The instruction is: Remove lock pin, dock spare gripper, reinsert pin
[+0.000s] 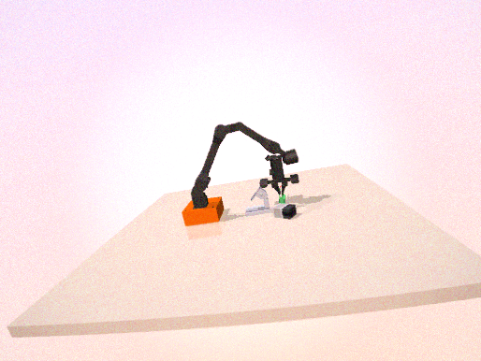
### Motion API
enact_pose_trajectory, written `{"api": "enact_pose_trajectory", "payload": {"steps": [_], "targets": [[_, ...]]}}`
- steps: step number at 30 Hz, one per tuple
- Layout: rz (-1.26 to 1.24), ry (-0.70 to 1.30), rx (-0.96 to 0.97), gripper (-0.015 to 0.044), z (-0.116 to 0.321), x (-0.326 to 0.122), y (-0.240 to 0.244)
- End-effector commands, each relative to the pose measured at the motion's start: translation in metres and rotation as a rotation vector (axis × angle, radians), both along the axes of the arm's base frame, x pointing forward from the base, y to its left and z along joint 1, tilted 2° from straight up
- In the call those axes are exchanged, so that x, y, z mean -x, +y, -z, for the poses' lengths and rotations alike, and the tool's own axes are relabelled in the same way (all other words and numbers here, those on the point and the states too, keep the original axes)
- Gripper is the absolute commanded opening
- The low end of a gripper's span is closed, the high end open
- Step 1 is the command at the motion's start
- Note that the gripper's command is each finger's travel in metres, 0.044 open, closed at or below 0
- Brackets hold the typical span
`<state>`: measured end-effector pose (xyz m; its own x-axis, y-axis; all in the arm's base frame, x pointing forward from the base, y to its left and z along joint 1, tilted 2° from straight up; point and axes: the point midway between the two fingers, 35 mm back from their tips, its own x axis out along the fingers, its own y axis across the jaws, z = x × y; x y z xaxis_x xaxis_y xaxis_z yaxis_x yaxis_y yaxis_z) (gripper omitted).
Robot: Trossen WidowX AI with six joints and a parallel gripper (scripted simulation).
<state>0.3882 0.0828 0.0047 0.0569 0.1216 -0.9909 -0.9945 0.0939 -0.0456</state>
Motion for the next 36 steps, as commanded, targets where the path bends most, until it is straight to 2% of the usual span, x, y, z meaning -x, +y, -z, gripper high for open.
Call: {"api": "enact_pose_trajectory", "payload": {"steps": [1, 23, 36], "targets": [[-0.002, 0.008, 0.002, 0.0000, 0.0046, 0.0010, -0.0004], [0.000, 0.001, 0.000, 0.0000, 0.0005, 0.0000, 0.0000], [0.000, 0.001, 0.000, 0.0341, -0.0021, 0.0002, 0.0000]]}}
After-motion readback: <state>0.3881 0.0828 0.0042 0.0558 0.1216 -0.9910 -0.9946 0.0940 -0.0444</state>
